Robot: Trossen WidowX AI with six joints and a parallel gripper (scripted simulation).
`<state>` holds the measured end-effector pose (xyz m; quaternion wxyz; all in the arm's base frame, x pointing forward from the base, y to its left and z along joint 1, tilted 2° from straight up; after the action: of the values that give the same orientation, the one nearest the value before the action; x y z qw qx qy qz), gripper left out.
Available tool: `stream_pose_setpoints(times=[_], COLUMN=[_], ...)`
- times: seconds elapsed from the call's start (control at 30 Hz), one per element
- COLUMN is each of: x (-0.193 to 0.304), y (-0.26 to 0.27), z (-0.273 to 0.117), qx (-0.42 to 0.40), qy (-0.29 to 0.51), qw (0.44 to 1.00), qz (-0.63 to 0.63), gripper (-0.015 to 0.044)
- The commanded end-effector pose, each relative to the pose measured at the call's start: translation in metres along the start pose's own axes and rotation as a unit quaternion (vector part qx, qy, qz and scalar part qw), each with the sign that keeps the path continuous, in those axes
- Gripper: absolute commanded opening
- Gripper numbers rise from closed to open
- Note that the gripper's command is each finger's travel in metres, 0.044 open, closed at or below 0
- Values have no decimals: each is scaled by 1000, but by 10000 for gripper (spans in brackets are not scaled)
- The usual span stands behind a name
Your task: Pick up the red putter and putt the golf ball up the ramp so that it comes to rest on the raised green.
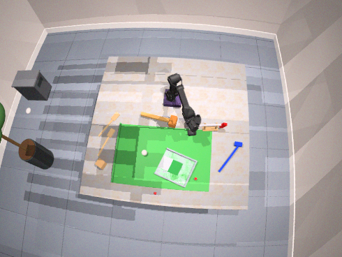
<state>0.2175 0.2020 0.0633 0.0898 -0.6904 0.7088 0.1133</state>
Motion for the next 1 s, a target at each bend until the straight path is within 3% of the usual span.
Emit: stream_pose_setpoints(times=[0.0, 0.4, 0.7, 0.97], x=[0, 0, -2, -15], y=[0, 0, -1, -1], z=[0, 0, -6, -46], qx=[0, 0, 0, 0], qy=[0, 0, 0, 0], qw=[1000, 1000, 1000, 1000], qz=[0, 0, 0, 0], gripper=[335, 20, 0, 0])
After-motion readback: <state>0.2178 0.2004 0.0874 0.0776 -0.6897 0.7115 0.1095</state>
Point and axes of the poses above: the point midway between the two fingers, 35 mm back from their tips, its own z axis out along the fingers, its own y axis across the jaws, x = y × z, the point moved 3 cm from there along -z, back along the fingers, and after that the axes turned 15 degrees about z, right-handed, at the moved point
